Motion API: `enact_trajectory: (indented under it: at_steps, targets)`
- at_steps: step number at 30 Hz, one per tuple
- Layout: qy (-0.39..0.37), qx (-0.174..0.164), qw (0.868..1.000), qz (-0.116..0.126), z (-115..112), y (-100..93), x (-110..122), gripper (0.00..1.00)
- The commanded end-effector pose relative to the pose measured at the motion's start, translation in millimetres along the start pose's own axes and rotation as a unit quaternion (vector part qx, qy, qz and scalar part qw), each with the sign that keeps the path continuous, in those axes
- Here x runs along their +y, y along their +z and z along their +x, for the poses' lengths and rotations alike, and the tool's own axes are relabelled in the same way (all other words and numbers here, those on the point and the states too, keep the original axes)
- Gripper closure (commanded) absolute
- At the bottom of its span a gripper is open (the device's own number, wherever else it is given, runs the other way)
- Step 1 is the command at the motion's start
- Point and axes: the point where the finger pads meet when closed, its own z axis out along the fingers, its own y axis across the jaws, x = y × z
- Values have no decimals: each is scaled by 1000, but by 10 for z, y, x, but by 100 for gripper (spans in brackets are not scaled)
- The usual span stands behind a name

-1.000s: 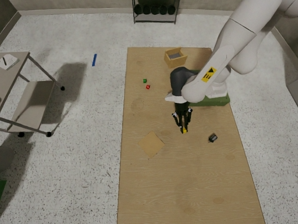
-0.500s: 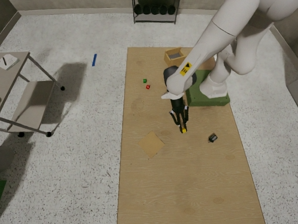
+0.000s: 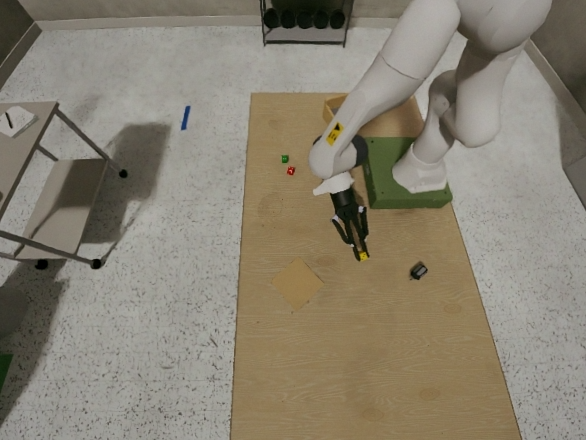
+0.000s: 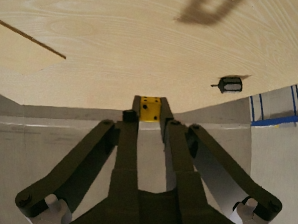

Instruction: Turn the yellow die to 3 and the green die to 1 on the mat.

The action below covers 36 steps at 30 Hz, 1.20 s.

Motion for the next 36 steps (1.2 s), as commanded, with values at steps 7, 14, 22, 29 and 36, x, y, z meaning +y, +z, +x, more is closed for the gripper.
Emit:
enact_trajectory:
  at_steps: [7, 14, 22, 29, 36]
  targets:
    - [-43, -18, 999, -12, -35, 59, 17, 79]
    - [-43, -18, 999, -12, 91, 131, 8, 79]
    - [-43, -18, 999, -12, 352, 281, -10, 79]
    - [-43, -18, 999, -12, 496, 365, -20, 79]
    - [-43, -18, 999, -12, 545, 393, -23, 79]
